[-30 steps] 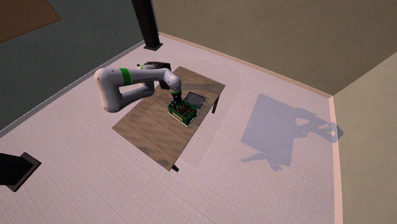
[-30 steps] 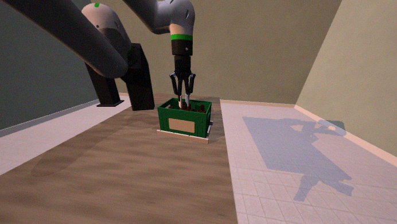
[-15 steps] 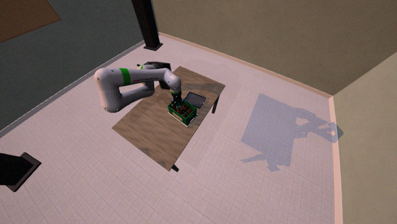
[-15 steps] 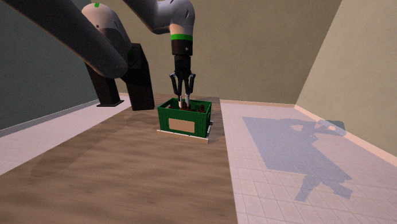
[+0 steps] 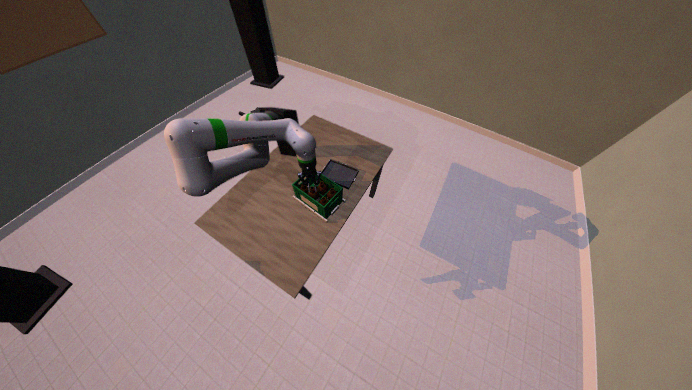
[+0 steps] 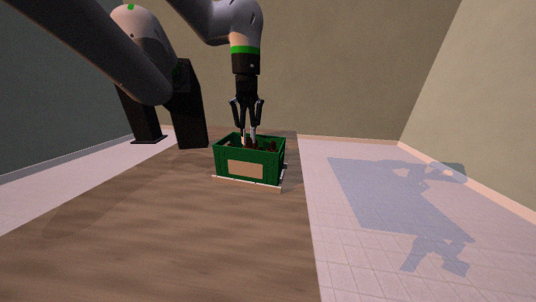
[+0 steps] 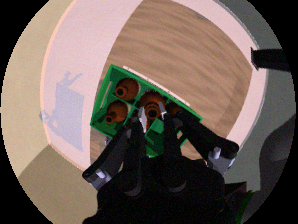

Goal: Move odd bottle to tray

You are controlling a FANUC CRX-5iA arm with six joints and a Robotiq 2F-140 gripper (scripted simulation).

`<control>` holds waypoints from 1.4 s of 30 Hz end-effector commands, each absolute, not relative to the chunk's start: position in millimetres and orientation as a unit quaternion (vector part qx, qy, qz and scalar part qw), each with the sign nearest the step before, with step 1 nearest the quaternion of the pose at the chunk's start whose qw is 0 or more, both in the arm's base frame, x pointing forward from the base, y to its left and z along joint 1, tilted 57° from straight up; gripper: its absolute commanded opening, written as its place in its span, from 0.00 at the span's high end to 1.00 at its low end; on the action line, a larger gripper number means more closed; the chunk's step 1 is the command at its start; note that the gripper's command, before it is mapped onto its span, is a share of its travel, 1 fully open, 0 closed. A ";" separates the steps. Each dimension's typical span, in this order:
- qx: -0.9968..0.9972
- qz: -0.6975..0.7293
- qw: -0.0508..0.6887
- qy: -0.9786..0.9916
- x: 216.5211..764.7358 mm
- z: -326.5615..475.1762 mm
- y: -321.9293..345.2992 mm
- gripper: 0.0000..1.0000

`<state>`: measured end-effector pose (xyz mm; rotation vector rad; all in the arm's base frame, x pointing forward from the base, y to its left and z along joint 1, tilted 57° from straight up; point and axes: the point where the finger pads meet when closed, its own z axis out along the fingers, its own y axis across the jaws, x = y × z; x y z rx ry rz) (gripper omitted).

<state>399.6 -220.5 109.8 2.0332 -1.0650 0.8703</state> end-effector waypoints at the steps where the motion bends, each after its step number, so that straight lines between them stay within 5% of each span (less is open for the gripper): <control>1: 0.780 0.334 0.336 -0.408 399.7 110.7 -219.2 0.90; 42: 0.780 0.334 0.336 -0.408 391.0 130.3 -190.7 0.90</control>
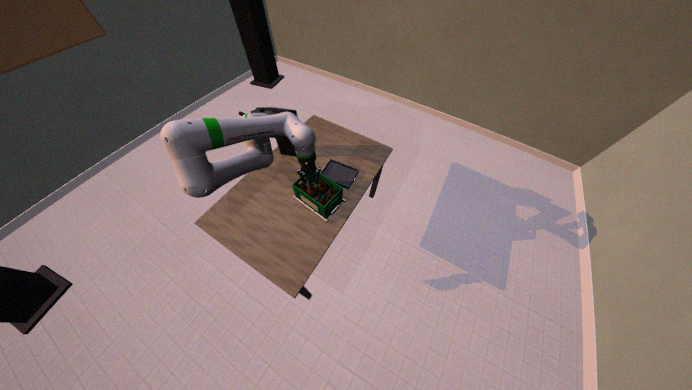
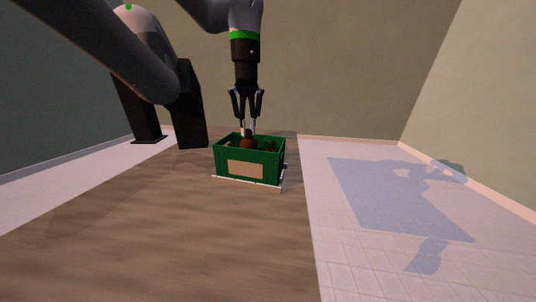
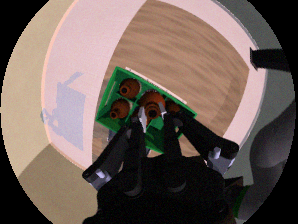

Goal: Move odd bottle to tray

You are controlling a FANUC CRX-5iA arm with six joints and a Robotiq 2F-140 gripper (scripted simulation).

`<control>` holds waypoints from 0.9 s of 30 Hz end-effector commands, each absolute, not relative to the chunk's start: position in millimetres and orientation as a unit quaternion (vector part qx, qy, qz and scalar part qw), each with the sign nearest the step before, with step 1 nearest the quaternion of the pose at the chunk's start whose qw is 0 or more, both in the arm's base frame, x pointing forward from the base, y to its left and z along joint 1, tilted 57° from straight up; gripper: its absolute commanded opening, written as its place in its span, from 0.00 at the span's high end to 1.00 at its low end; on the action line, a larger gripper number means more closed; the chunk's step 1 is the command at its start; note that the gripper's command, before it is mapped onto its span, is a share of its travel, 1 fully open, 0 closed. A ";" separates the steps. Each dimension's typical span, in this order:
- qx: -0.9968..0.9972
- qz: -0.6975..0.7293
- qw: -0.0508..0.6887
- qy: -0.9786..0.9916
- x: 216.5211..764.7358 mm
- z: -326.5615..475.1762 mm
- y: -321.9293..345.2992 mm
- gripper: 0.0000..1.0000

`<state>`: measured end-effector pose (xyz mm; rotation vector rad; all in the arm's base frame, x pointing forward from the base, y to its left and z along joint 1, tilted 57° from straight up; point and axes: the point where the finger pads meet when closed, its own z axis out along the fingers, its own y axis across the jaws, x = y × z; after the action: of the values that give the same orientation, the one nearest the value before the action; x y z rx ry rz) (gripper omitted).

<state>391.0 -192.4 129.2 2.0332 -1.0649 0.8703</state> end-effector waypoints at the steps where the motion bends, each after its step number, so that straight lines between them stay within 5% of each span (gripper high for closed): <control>1: 0.780 0.334 0.336 -0.408 390.9 130.6 -190.3 0.90; 27: 0.780 0.334 0.336 -0.408 390.4 131.8 -188.5 0.90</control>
<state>389.9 -189.0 131.5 2.0332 -1.0650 0.8703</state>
